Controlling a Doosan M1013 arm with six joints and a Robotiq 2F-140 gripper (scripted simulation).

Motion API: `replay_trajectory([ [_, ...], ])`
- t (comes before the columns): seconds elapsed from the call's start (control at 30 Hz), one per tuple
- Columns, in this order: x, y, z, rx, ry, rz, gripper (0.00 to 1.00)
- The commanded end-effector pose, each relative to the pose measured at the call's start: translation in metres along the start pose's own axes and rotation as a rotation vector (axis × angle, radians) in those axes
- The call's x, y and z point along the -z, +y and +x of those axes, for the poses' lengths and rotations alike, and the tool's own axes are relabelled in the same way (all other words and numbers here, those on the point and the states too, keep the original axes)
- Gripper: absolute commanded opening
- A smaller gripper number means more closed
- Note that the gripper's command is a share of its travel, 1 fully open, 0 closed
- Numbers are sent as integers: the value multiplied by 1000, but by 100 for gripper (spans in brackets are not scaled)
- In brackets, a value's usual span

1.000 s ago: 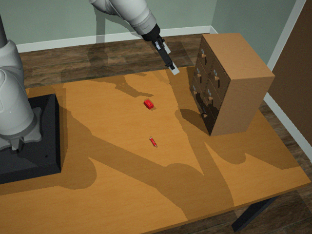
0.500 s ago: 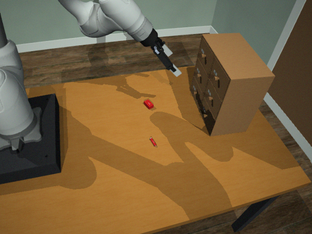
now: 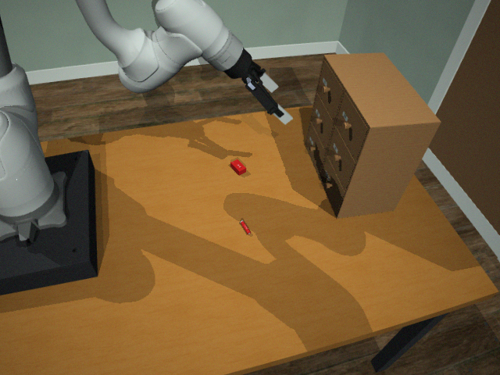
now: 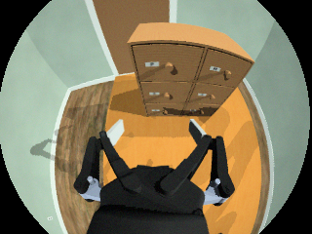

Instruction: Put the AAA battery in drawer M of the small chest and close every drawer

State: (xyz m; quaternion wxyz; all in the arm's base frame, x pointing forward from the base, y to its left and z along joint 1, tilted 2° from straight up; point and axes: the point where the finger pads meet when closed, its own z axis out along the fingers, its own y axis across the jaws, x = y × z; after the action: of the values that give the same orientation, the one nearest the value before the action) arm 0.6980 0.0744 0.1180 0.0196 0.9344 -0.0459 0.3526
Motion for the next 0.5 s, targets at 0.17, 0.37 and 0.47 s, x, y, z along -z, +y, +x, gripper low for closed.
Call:
replay_trajectory([
  [0.17, -6, -1, 0, -3, 113, -14, 100],
  [0.37, -12, -1, 0, -3, 182, -14, 100],
  [0.47, -13, -1, 0, -3, 199, -14, 100],
])
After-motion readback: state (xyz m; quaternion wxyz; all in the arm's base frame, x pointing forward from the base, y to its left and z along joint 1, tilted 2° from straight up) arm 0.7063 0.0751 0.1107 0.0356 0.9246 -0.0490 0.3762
